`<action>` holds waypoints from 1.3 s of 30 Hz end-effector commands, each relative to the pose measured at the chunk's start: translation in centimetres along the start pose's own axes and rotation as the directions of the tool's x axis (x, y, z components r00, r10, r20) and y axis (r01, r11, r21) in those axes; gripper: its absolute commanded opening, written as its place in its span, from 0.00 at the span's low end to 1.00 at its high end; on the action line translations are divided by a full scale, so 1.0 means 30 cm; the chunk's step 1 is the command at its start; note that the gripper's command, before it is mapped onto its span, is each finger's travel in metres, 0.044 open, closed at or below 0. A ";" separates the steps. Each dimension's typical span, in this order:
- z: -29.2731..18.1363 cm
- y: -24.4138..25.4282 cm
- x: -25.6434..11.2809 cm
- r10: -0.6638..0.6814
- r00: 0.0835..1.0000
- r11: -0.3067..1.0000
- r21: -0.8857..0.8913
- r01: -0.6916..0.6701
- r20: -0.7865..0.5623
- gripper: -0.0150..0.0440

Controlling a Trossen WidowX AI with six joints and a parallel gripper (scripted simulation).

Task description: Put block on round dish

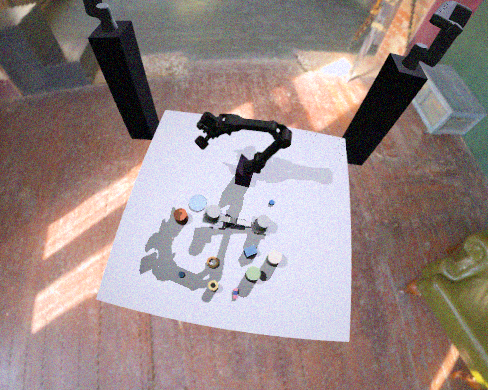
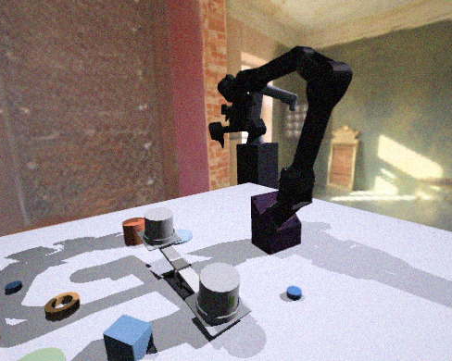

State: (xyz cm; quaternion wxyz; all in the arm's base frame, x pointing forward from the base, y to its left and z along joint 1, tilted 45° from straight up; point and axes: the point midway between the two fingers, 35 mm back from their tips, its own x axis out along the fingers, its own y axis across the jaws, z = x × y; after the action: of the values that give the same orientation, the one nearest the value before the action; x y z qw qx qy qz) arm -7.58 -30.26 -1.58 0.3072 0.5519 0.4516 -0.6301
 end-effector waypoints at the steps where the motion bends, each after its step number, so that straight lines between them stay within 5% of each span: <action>1: -0.045 0.035 -0.015 0.056 0.998 0.993 -0.103 -0.060 -0.040 1.00; 18: -0.257 0.178 -0.107 0.293 0.923 0.773 -0.506 -0.382 -0.248 1.00; 39: -0.537 0.311 -0.295 0.526 0.678 0.179 -0.713 -0.678 -0.513 1.00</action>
State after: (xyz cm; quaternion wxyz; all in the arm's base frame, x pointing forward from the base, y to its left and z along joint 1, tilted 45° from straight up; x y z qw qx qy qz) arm 8.24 -21.15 4.41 0.7048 0.5035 0.4846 -0.1221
